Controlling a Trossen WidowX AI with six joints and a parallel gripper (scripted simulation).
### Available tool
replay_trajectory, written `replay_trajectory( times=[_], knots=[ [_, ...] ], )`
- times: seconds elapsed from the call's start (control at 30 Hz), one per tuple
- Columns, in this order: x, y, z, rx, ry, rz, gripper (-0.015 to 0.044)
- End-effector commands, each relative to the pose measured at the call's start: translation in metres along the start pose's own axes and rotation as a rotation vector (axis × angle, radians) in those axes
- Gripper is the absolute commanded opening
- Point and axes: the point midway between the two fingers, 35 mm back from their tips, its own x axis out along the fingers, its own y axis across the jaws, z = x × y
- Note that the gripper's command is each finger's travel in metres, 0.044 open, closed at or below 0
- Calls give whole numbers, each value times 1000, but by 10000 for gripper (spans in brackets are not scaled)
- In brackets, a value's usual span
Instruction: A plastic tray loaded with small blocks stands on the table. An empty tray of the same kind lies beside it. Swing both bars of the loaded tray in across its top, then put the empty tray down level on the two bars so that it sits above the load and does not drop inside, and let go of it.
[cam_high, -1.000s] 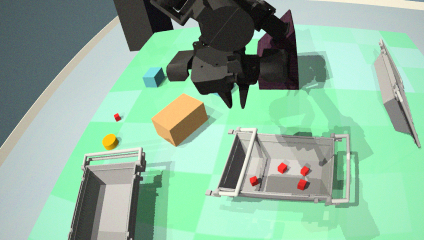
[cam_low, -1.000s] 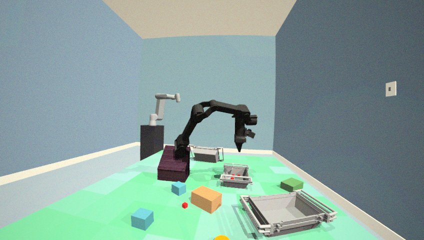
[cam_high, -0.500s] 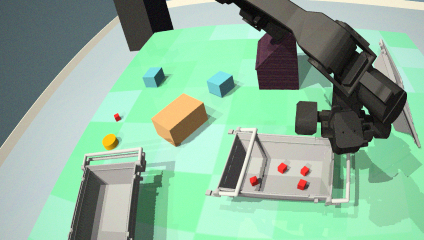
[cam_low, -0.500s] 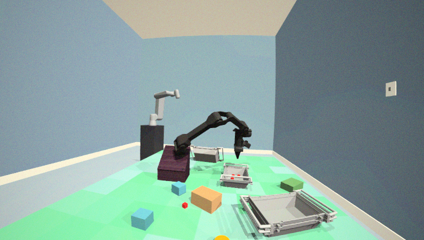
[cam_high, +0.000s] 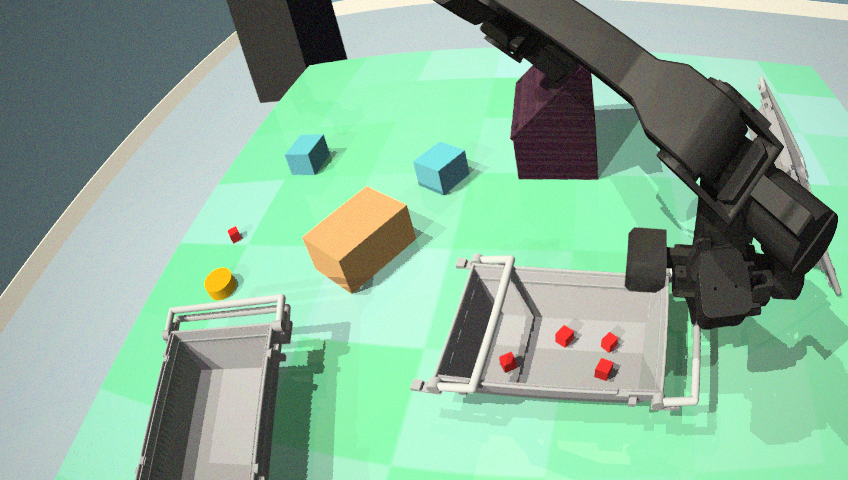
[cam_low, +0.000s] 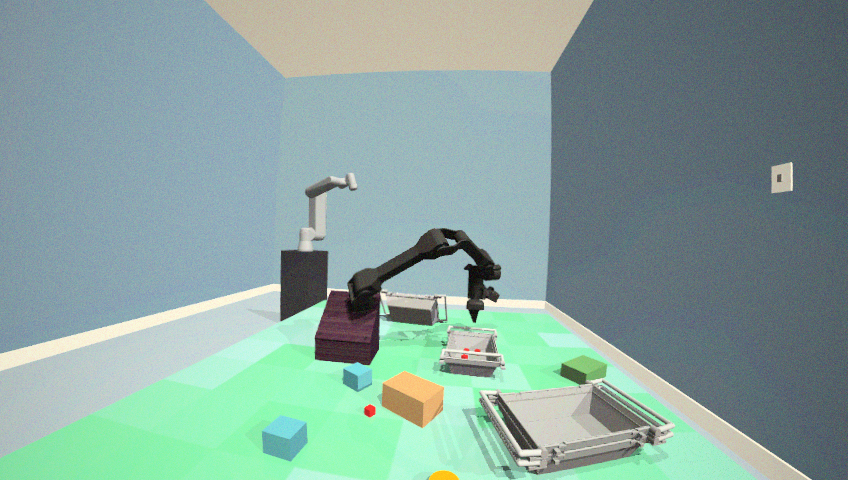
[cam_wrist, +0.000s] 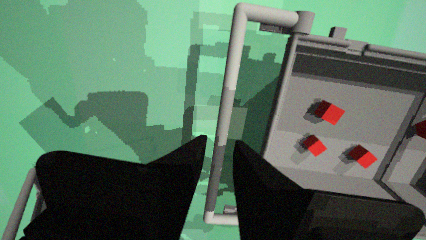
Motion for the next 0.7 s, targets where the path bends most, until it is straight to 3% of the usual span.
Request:
replay_trajectory(
  times=[0.0, 0.13, 0.33, 0.67],
  knots=[
    [29, -1, -6, -15, 17, -16, 88],
    [49, -2, -7, -14, 17, -18, 88],
    [50, -2, -8, -14, 17, -18, 88],
    [22, -18, -7, -15, 18, -18, 88]
  ],
)
